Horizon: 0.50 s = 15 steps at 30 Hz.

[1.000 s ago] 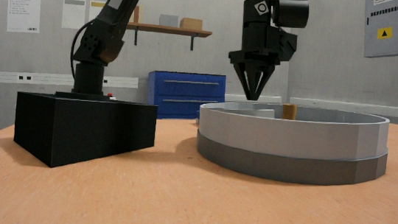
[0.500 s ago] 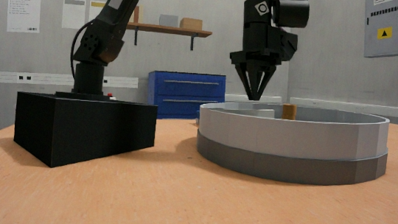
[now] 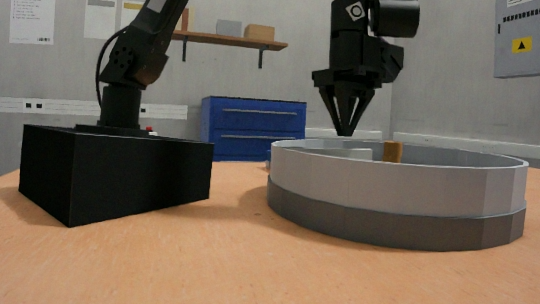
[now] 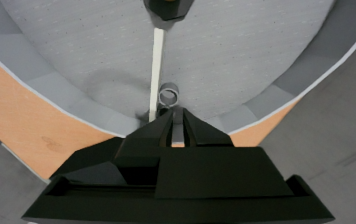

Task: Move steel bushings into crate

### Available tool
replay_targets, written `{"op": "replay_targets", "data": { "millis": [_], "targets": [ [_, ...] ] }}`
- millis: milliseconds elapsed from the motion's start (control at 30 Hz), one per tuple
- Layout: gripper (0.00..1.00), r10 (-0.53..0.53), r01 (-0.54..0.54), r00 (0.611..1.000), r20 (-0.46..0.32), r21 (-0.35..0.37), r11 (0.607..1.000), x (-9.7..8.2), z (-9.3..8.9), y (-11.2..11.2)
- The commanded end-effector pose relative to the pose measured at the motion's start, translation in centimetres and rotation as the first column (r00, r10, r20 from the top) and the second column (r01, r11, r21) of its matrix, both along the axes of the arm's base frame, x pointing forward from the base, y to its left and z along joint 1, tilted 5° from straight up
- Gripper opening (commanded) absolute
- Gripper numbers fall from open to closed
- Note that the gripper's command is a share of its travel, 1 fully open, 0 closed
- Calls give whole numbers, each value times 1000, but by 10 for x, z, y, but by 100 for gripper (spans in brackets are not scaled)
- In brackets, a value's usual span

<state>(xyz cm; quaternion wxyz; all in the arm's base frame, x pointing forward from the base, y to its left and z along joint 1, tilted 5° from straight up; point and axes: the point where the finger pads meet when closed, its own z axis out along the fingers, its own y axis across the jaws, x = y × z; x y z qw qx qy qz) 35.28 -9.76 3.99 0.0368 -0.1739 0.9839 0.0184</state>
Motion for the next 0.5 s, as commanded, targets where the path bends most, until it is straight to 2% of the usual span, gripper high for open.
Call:
{"op": "replay_targets", "data": {
  "millis": [0,467],
  "targets": [
    [13,-2,2,1000,-22,23,1000,-5,-11,6],
    [12,-2,2,1000,-15,21,1000,-4,-10,6]
  ]
}}
